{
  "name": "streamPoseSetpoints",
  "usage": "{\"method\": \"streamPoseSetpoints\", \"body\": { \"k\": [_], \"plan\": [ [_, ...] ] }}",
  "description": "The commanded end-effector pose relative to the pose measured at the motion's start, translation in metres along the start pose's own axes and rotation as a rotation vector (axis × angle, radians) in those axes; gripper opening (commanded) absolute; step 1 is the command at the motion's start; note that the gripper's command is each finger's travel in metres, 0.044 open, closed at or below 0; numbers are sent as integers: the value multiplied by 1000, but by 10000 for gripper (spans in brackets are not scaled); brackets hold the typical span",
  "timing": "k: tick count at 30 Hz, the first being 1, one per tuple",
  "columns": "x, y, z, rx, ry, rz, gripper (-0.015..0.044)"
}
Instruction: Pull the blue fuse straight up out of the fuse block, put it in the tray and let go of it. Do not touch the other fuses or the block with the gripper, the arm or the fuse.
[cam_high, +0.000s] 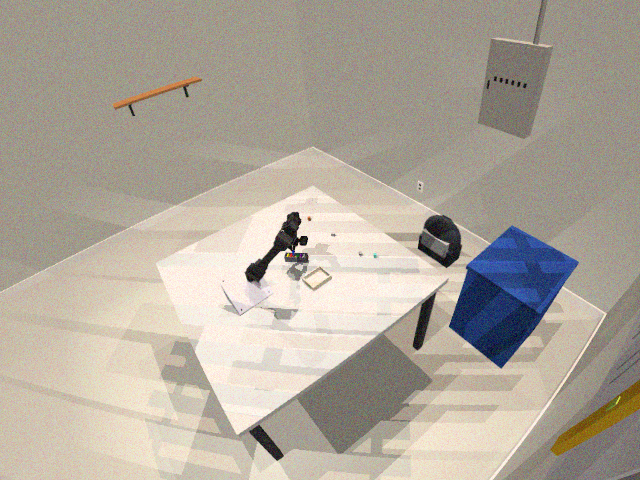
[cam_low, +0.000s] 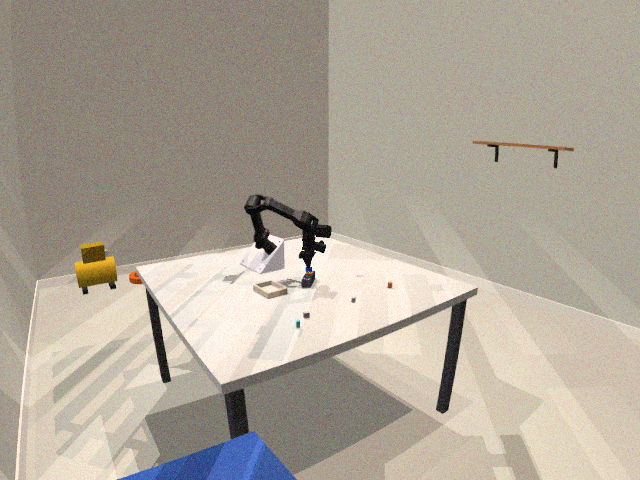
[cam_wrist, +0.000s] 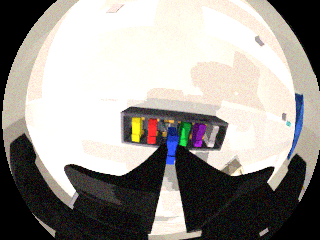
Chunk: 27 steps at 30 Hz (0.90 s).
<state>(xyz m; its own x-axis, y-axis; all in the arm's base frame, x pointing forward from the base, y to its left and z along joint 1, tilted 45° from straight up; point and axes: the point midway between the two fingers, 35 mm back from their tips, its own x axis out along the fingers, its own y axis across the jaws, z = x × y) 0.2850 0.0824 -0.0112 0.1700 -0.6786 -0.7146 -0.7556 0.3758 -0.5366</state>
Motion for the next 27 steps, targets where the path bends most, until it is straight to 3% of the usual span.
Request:
{"method": "streamPoseSetpoints", "body": {
  "k": [1, 18, 27],
  "plan": [
    [-6, 0, 1, 6, -6, 3, 0],
    [-23, -1, 0, 6, -6, 4, 0],
    [-24, -55, -29, 2, -21, 19, 0]
  ]
}}
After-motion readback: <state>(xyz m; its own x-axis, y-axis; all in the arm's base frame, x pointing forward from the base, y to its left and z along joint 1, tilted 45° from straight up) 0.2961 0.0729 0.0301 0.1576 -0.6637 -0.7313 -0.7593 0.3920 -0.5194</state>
